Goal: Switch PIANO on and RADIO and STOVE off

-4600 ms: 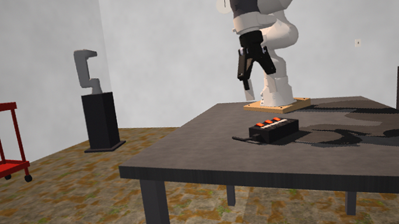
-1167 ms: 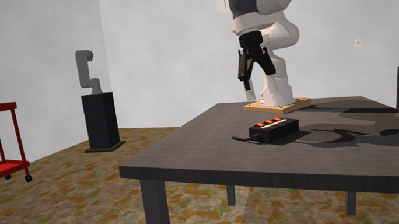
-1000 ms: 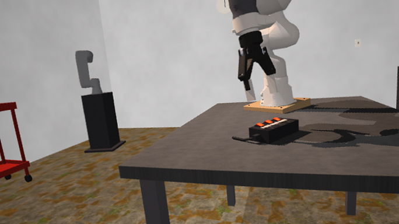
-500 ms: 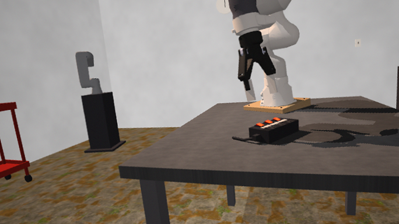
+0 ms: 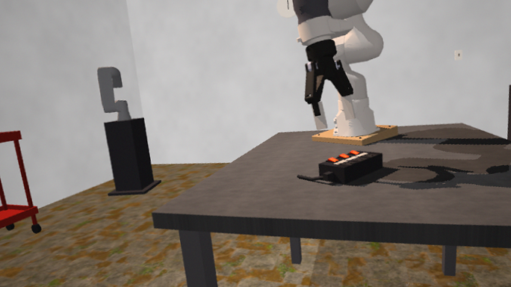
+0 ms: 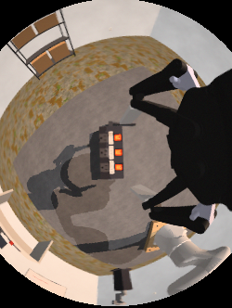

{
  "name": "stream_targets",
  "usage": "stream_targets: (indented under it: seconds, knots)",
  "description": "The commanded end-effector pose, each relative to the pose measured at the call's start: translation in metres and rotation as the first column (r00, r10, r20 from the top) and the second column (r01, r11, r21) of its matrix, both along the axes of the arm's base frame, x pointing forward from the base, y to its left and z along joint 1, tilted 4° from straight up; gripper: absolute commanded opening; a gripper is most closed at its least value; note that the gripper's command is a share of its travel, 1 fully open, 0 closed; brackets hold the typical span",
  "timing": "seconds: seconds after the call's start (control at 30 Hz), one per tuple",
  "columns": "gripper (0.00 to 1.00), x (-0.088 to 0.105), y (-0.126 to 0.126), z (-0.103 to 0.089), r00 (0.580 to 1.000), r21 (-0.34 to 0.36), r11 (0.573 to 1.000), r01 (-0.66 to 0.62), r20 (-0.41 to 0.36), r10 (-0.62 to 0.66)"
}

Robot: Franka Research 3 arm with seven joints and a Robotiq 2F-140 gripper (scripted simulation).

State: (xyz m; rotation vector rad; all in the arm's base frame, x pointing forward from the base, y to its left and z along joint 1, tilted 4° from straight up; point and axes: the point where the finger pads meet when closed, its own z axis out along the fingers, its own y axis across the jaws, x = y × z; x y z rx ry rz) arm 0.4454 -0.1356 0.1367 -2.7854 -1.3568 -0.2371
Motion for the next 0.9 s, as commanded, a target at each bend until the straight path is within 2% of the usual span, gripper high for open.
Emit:
stream_targets:
  seconds: [0.0,0.07,0.13,0.2,0.37,0.4,0.6,0.63,0.87]
  knots:
    - [1.0,0.0,0.0,0.001,1.0,0.0,1.0,0.012,-0.002,-0.012]
    - [1.0,0.002,0.0,0.003,0.996,0.0,0.997,0.083,-0.014,-0.083]
    - [1.0,0.002,0.0,0.003,0.996,0.0,0.997,0.083,-0.014,-0.083]
    - [1.0,0.005,0.001,0.009,0.973,-0.004,0.974,0.227,-0.035,-0.227]
    - [1.0,0.005,0.001,0.009,0.973,-0.004,0.974,0.227,-0.035,-0.227]
    - [1.0,0.007,0.001,0.013,0.946,-0.01,0.947,0.32,-0.048,-0.321]
    - [1.0,0.007,0.001,0.013,0.946,-0.01,0.947,0.32,-0.048,-0.321]
    - [1.0,0.009,0.001,0.018,0.905,-0.018,0.907,0.421,-0.058,-0.421]
    - [1.0,0.009,0.001,0.018,0.905,-0.018,0.907,0.421,-0.058,-0.421]
